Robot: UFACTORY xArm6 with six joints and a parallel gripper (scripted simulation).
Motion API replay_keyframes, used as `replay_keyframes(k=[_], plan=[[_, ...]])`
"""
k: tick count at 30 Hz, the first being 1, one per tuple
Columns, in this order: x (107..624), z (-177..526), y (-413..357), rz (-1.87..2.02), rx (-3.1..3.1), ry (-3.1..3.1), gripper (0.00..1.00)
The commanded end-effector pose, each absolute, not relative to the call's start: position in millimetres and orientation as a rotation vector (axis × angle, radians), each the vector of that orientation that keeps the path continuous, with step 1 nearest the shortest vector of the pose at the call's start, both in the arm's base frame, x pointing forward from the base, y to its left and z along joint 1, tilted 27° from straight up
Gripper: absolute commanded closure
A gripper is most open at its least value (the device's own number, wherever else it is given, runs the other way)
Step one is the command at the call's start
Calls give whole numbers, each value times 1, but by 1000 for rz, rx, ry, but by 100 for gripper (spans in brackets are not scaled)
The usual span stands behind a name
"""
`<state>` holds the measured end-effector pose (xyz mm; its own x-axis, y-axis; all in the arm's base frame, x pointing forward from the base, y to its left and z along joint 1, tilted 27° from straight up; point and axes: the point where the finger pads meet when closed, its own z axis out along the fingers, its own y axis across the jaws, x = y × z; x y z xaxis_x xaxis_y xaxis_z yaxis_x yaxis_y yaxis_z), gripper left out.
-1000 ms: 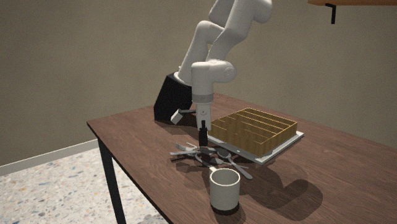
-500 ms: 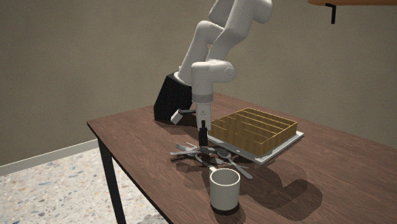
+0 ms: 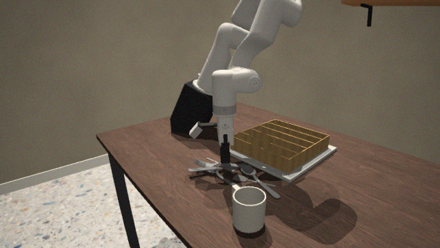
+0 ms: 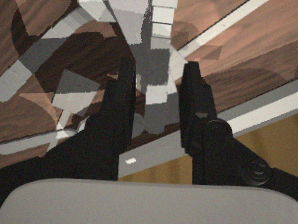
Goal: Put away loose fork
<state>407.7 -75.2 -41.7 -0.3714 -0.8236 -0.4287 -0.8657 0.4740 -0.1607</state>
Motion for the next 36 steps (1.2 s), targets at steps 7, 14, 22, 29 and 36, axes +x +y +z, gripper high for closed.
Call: replay_keyframes(k=[7,14,22,29,36], plan=[[412,-50,-72,123,-1404,2273,70],[414,-56,-70,123,-1404,2273,70],[417,-63,-68,123,-1404,2273,70],[418,-65,-67,123,-1404,2273,70],[418,-66,-67,123,-1404,2273,70]])
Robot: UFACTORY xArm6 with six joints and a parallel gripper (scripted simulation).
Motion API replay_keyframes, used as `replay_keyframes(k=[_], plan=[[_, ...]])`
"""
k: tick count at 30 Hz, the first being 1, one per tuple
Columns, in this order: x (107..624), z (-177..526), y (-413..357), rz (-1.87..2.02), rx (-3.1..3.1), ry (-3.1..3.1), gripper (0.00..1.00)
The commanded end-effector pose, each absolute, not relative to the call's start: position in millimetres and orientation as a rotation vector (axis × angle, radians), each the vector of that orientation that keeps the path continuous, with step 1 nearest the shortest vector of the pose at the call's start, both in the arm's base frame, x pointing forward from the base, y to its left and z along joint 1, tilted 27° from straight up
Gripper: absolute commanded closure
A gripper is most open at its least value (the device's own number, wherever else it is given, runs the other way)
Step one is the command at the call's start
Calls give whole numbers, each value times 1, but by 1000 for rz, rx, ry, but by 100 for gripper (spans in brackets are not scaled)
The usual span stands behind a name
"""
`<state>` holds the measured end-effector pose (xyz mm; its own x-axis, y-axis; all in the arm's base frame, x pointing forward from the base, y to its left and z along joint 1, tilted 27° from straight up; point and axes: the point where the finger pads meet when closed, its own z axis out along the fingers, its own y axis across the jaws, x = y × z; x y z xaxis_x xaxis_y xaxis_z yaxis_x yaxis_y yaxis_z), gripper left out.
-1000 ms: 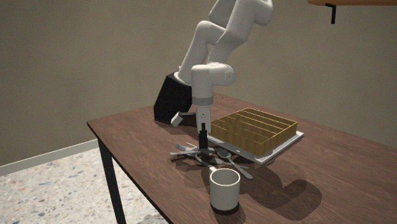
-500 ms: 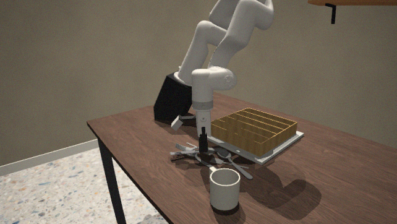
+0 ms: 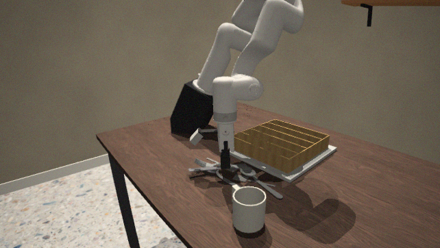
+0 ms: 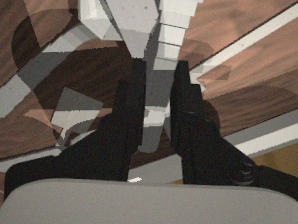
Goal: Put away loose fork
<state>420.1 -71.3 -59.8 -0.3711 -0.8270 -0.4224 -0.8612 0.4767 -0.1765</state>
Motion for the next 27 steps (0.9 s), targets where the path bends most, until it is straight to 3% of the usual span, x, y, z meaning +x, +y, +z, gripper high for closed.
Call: replay_keyframes(k=[1,15,16,27], plan=[[418,-66,-67,123,-1404,2273,70],[418,-66,-67,123,-1404,2273,70],[418,-66,-67,123,-1404,2273,95],[418,-66,-67,123,-1404,2273,95]])
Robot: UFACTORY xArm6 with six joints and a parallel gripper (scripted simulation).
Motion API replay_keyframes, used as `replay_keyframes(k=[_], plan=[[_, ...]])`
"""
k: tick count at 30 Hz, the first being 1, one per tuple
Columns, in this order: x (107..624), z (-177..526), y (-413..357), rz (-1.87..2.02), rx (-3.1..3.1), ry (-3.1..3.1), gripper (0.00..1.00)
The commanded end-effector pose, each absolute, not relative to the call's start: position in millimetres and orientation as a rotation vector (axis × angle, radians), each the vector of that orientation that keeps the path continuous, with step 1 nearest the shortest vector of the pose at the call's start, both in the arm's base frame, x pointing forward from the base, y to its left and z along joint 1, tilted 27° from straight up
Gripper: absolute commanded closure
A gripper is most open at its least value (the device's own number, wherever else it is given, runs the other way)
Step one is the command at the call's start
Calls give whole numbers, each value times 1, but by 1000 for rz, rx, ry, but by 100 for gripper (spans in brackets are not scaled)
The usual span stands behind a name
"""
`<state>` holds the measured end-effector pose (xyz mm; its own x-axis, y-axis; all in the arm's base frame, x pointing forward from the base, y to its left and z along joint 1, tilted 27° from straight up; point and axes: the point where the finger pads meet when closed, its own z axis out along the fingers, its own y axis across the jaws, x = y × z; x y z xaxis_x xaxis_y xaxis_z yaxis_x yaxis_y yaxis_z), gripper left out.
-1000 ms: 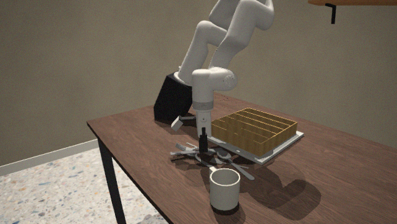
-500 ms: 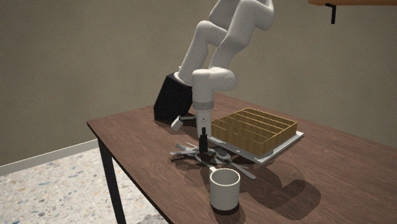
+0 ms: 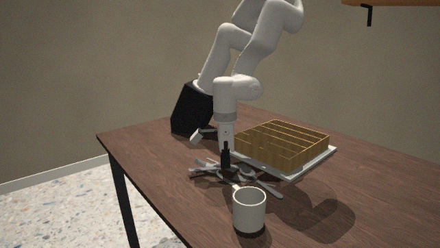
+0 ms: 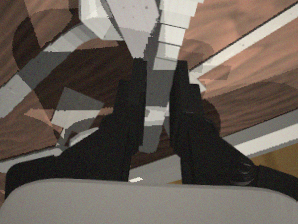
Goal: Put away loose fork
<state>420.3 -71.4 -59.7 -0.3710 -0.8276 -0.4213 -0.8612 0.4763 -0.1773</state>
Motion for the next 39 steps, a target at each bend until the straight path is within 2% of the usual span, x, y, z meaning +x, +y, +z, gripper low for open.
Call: replay_keyframes(k=[1,39], plan=[[418,-66,-67,123,-1404,2273,95],[416,-61,-69,123,-1404,2273,95]])
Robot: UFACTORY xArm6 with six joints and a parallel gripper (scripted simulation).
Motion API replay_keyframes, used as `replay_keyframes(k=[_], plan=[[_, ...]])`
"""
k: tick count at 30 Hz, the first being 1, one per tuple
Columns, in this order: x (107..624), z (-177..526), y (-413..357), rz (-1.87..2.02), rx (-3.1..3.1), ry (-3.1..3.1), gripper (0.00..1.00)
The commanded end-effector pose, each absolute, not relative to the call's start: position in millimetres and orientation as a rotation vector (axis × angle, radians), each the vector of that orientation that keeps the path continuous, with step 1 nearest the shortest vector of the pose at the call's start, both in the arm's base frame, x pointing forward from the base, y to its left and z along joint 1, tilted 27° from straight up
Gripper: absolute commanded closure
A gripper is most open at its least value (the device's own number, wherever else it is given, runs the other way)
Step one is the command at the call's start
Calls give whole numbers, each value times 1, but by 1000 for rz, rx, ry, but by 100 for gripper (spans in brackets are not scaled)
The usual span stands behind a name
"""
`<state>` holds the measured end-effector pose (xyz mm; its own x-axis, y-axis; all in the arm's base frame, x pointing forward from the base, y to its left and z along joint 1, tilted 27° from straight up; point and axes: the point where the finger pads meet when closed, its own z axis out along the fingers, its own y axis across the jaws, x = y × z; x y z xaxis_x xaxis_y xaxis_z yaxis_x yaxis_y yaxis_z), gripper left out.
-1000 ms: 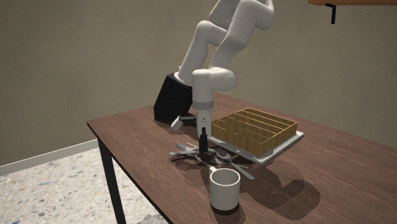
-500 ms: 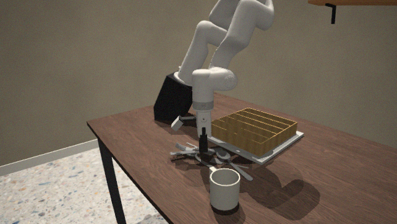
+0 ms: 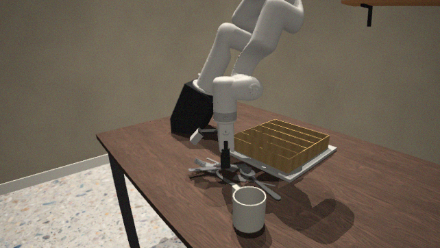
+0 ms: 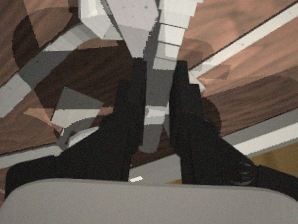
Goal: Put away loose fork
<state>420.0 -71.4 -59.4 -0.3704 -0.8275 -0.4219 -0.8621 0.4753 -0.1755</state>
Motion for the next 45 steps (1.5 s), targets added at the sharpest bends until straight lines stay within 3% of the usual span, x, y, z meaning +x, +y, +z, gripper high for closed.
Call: replay_keyframes(k=[1,45], plan=[[416,-60,-69,123,-1404,2273,95],[371,58,-110,123,-1404,2273,95]])
